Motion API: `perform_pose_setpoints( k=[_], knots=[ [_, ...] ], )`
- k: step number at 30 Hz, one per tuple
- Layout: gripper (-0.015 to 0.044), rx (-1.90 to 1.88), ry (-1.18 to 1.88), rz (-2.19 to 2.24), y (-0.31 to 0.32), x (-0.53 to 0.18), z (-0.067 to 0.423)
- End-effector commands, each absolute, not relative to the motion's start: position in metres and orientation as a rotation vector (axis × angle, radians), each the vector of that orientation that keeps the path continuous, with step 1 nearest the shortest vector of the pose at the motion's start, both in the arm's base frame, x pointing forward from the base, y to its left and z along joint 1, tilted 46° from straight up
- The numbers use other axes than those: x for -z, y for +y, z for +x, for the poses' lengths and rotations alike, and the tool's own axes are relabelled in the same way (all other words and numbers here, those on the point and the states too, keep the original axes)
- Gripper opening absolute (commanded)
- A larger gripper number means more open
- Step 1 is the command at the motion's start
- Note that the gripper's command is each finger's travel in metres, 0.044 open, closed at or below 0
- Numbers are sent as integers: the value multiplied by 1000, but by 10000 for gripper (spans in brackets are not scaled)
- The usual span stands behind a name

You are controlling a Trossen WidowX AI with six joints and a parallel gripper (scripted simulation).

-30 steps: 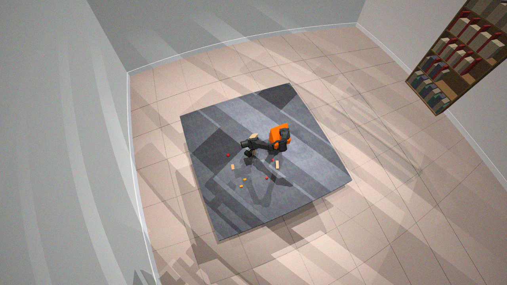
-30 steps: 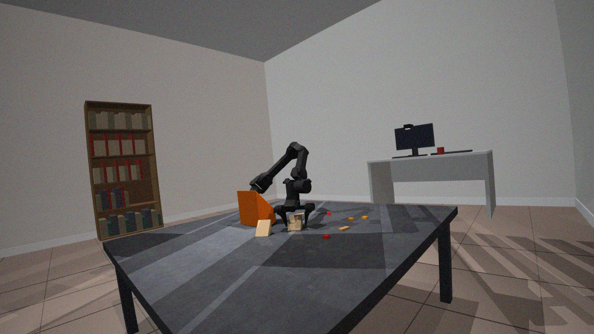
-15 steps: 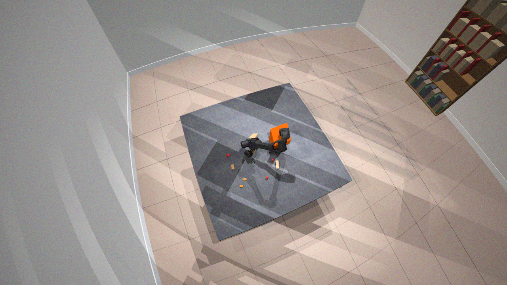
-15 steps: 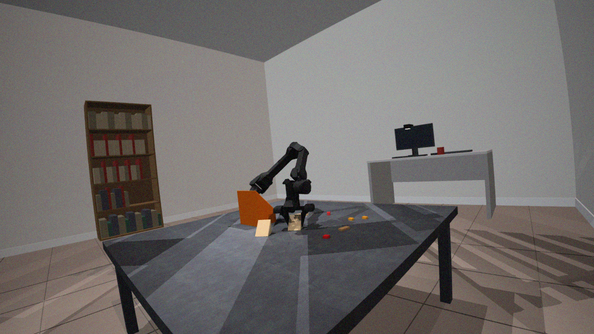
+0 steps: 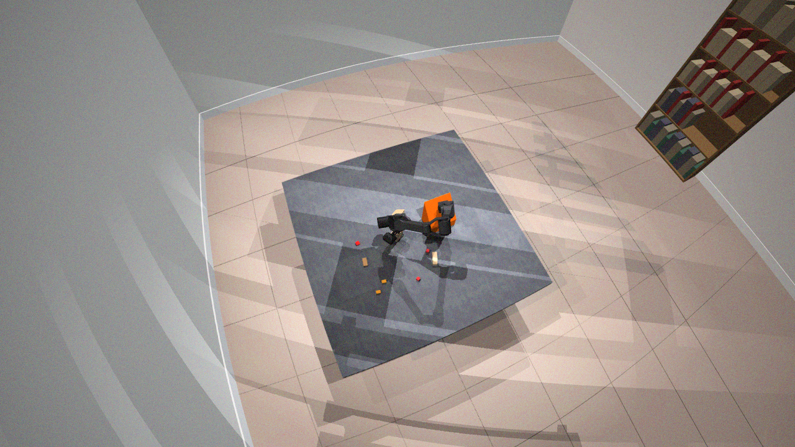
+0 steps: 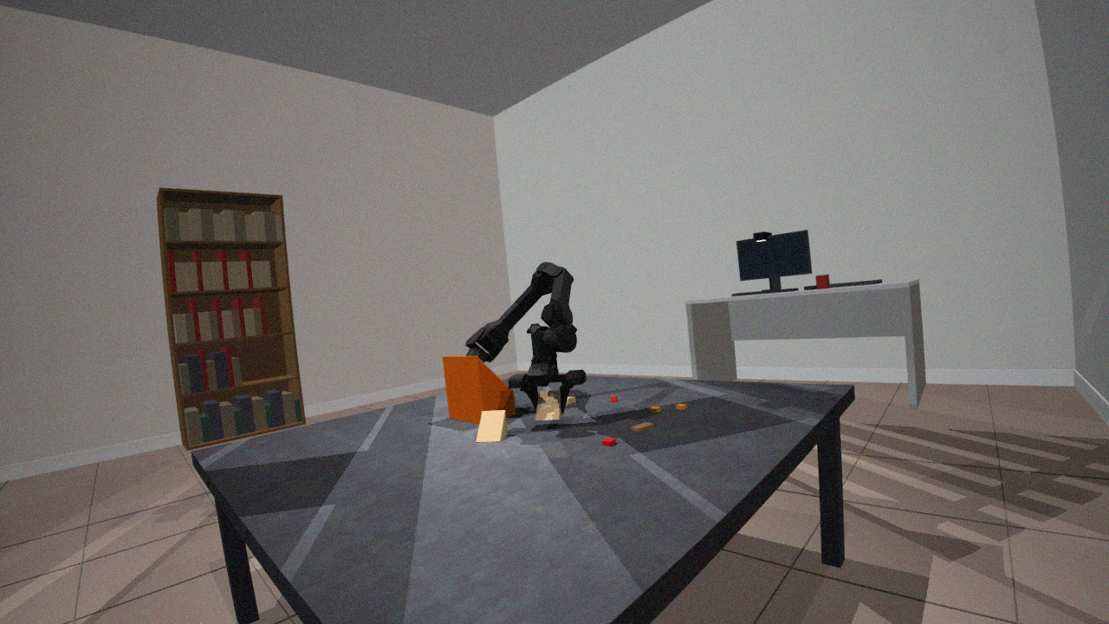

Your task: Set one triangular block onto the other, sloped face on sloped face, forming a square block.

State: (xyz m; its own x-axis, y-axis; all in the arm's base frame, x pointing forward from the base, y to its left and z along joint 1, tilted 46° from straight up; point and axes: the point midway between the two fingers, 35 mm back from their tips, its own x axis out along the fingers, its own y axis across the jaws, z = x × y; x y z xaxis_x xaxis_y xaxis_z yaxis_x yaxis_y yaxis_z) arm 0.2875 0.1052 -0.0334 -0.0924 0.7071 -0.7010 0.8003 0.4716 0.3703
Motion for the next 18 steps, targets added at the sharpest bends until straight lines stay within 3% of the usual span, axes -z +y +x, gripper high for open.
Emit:
perform_pose_setpoints(
  k=[1, 18],
  knots=[
    [0, 128, 1821, 1264, 104, 30, 289],
    [0, 18, 1811, 1183, 105, 33, 288]
  ],
)
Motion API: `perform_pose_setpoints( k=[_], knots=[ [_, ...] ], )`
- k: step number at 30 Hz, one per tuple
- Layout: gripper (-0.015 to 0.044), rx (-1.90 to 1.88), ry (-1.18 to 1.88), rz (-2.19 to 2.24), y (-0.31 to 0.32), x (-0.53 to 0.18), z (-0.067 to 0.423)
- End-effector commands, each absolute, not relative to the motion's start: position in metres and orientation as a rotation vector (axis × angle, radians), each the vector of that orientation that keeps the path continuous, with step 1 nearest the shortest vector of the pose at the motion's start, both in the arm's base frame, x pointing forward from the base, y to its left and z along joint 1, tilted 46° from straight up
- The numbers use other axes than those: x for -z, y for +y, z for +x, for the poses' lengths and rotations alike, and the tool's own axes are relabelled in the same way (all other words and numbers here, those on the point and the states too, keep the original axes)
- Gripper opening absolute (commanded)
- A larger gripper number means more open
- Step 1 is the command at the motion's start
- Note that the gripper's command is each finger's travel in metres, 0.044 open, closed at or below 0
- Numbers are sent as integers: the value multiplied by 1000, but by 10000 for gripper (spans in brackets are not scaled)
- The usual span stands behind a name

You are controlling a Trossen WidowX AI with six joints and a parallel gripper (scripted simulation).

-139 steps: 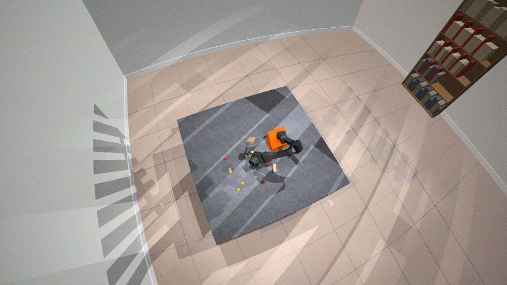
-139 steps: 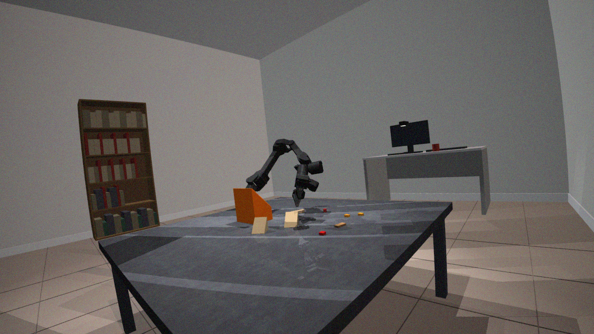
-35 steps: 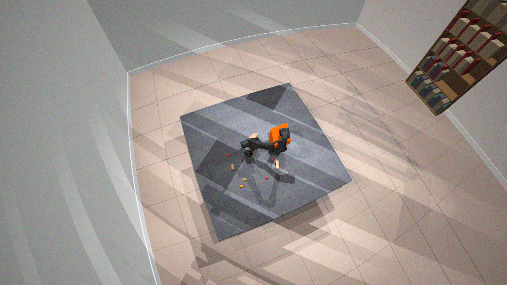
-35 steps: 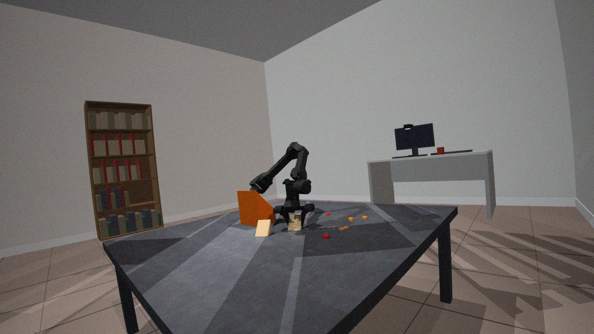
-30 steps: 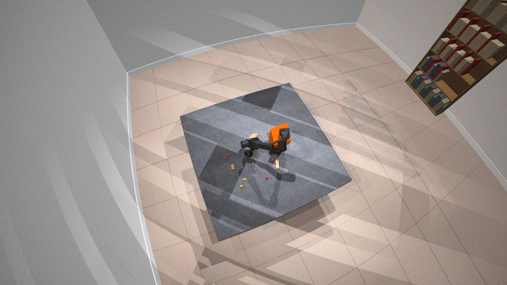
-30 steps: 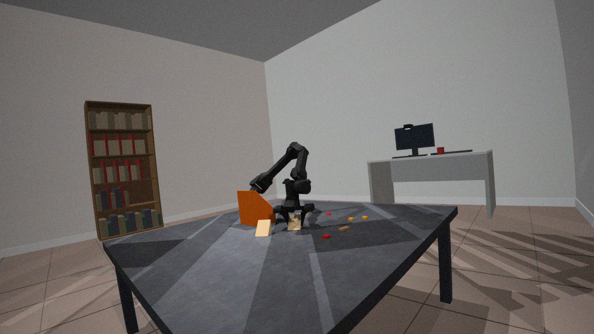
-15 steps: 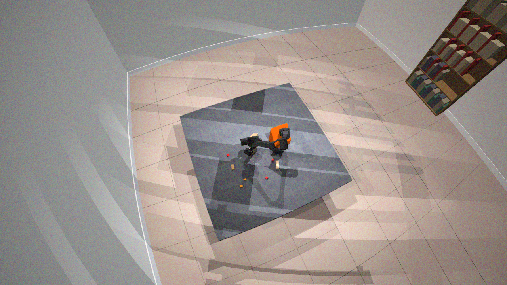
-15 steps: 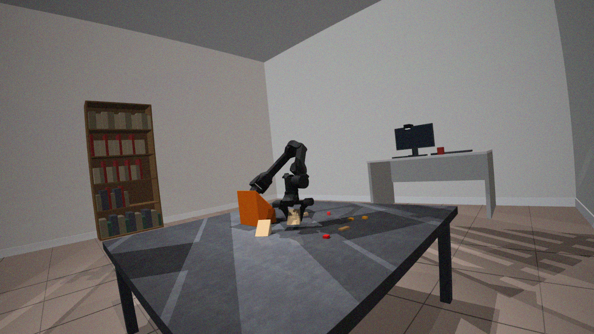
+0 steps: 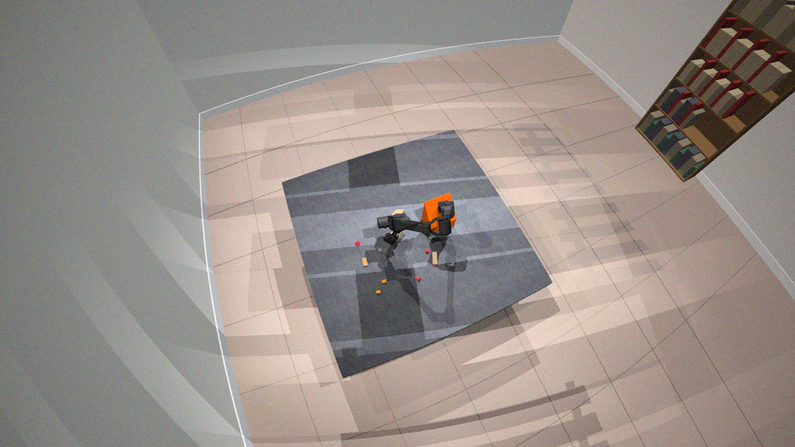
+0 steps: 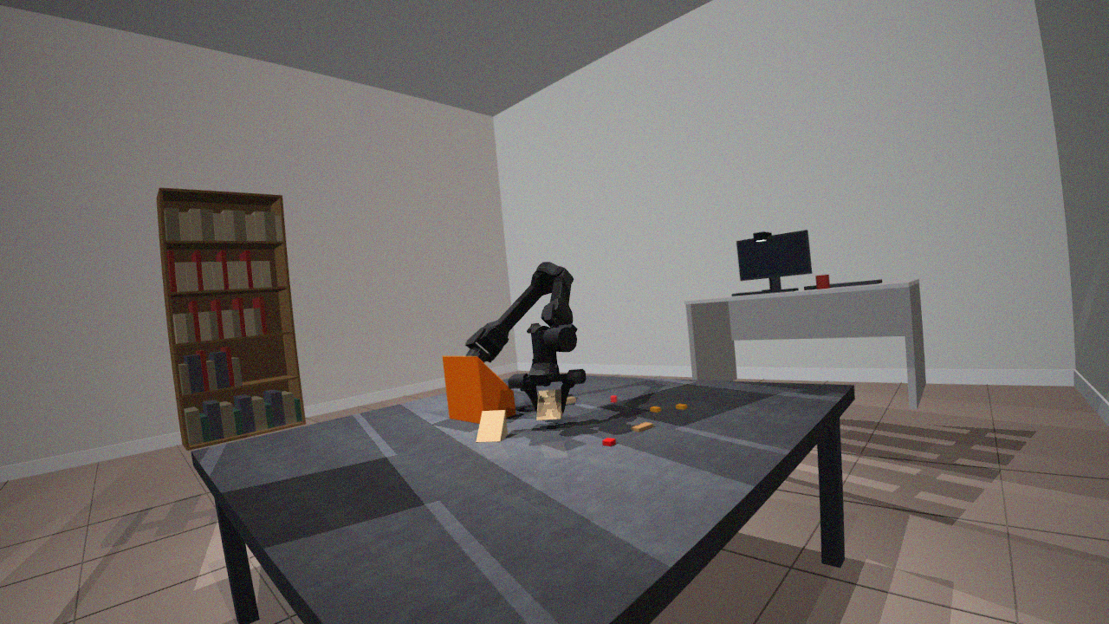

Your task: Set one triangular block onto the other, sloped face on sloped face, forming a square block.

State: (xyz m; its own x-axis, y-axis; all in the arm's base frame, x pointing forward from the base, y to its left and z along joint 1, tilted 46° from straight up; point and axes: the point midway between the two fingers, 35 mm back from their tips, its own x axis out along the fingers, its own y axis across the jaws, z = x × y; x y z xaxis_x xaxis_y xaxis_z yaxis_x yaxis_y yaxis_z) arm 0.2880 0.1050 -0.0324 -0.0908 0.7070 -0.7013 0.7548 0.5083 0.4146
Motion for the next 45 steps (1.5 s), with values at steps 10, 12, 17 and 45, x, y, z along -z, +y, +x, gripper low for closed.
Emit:
perform_pose_setpoints(
  k=[10, 12, 17, 45],
  knots=[
    [0, -229, 1747, 981, 105, 33, 288],
    [0, -257, 1738, 957, 105, 33, 288],
    [0, -376, 1695, 852, 105, 32, 288],
    [0, -908, 1403, 318, 106, 32, 288]
  ],
)
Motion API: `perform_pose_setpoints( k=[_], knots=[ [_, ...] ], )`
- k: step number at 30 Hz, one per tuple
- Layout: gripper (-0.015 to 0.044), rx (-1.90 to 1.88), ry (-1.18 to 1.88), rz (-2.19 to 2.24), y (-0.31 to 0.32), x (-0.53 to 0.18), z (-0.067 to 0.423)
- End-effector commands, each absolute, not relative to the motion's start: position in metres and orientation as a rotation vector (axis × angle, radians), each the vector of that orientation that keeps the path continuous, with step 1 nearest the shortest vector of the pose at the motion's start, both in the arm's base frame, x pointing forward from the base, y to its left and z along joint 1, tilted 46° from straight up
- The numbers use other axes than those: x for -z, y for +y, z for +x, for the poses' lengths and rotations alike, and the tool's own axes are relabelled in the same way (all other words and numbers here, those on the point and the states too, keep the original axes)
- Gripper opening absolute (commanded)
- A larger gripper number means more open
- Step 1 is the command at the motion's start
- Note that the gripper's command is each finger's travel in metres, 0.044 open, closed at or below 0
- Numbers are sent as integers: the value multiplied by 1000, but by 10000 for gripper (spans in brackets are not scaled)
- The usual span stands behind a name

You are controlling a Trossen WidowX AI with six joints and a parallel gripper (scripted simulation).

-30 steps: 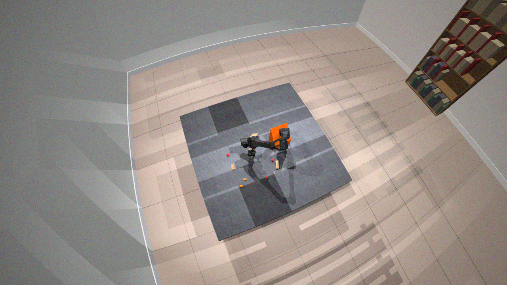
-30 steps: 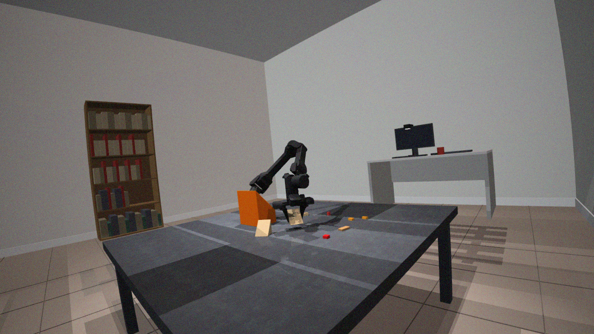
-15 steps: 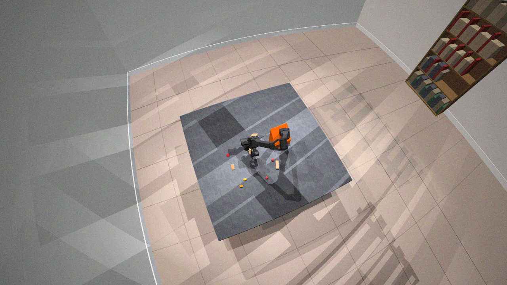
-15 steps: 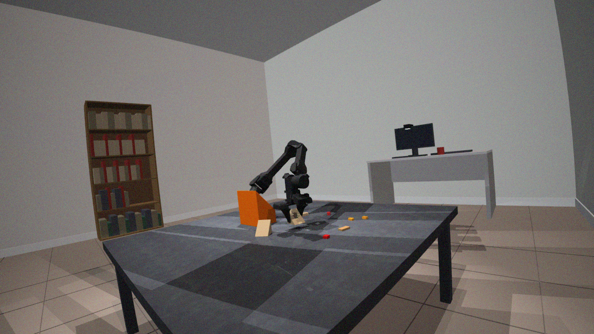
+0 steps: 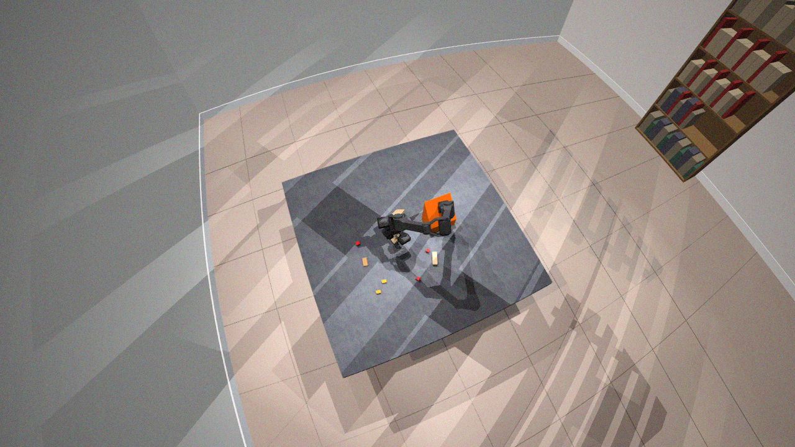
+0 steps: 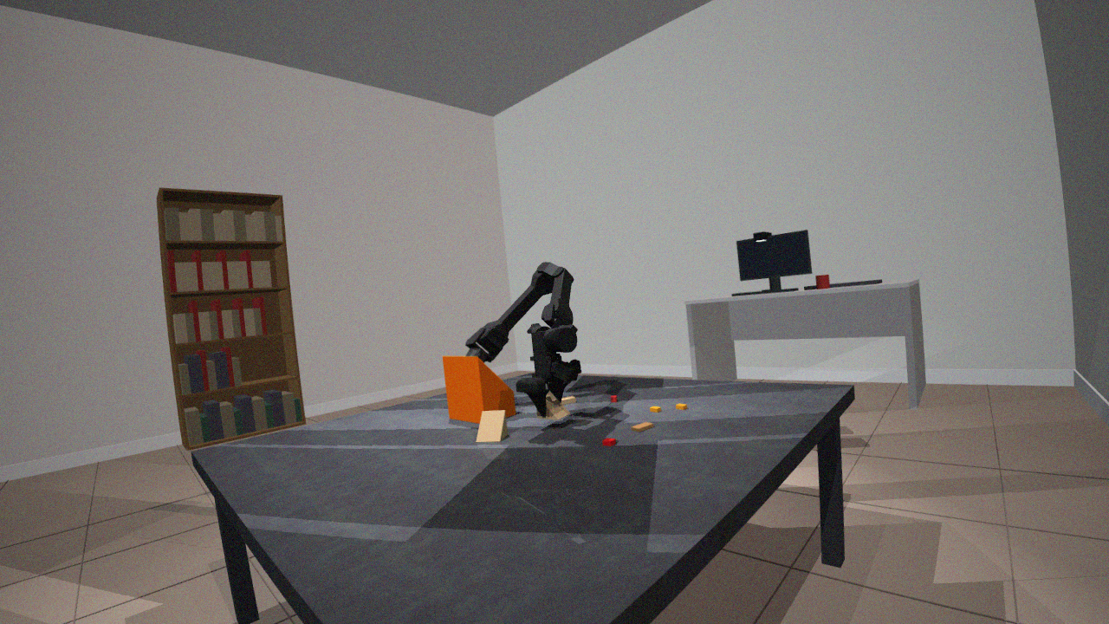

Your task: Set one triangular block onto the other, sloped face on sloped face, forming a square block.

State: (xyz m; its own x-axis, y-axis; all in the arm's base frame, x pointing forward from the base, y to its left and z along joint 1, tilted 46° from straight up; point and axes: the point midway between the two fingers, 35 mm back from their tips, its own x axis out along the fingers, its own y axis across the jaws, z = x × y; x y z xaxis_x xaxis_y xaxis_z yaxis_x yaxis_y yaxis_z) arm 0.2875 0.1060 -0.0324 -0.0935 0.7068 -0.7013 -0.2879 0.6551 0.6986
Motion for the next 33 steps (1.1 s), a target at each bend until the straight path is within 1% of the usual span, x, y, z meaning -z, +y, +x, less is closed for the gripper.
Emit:
perform_pose_setpoints(
  k=[1, 14, 33],
  knots=[
    [0, -930, 1387, 293, 106, 32, 288],
    [0, -1183, 1165, -14, 106, 32, 288],
    [0, -1452, 833, -404, 106, 32, 287]
  ],
)
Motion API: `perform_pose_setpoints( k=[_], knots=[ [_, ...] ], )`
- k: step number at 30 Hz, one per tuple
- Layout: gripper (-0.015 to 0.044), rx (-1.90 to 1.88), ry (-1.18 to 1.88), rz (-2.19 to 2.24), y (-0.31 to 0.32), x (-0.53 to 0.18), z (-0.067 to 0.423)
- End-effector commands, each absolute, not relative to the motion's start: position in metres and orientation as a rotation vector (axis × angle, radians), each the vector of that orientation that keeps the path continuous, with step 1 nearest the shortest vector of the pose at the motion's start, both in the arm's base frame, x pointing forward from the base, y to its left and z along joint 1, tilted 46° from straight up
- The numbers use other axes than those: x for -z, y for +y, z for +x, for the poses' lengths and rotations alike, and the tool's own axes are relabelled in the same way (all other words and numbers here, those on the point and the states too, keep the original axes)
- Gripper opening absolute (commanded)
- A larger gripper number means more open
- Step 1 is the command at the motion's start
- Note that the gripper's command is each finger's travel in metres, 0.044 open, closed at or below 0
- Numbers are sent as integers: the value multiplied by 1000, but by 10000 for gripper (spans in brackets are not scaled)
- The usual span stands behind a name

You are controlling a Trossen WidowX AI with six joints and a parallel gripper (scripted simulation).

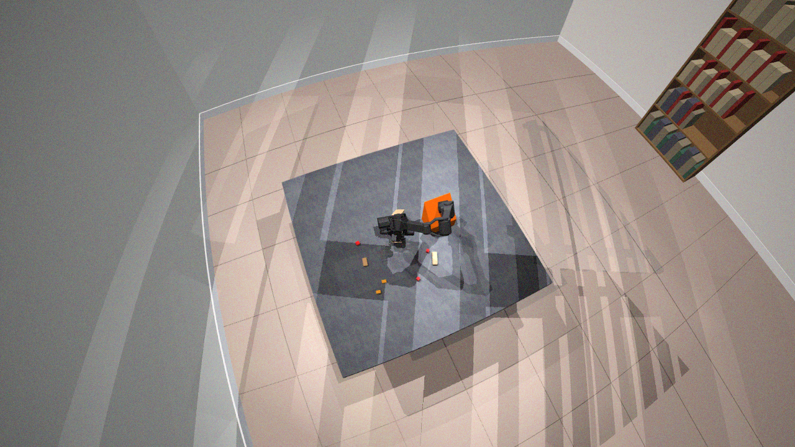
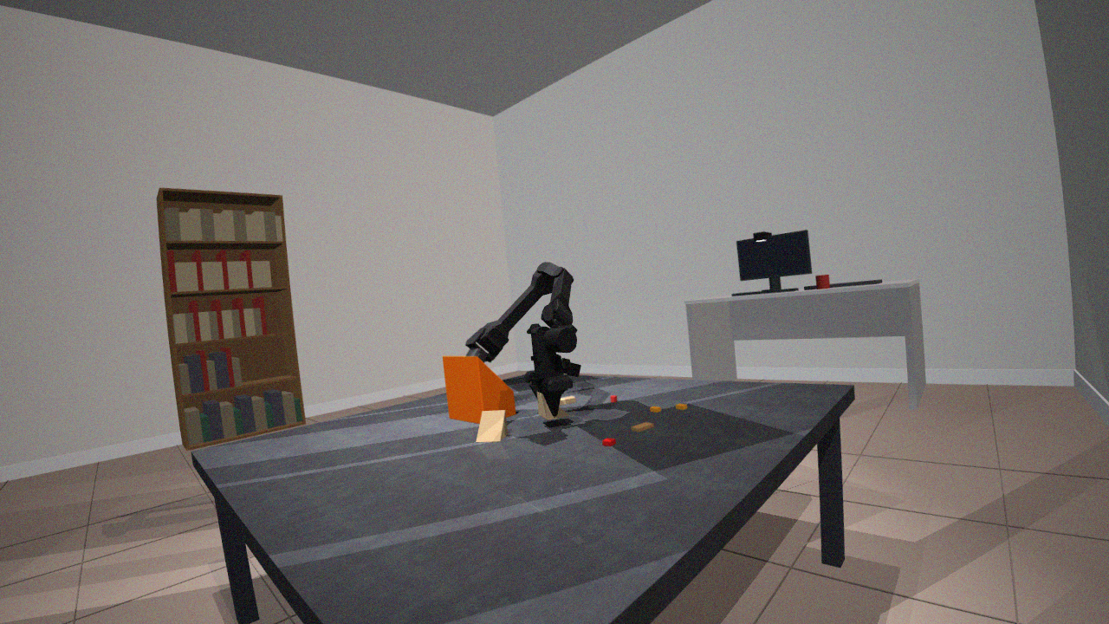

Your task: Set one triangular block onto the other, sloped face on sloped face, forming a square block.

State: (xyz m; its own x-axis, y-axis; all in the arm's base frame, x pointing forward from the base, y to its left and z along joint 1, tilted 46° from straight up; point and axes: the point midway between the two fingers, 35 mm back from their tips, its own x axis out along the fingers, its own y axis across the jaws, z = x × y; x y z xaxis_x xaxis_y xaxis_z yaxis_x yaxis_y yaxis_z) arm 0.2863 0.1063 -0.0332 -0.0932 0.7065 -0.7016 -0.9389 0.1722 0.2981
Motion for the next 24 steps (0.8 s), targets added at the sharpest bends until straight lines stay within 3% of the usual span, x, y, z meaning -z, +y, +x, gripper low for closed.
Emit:
perform_pose_setpoints(
  k=[1, 16, 24],
  knots=[
    [0, -1463, 817, -421, 106, 32, 287],
    [0, -1625, 524, -715, 106, 32, 287],
    [0, -1627, 520, -720, 106, 32, 287]
  ],
)
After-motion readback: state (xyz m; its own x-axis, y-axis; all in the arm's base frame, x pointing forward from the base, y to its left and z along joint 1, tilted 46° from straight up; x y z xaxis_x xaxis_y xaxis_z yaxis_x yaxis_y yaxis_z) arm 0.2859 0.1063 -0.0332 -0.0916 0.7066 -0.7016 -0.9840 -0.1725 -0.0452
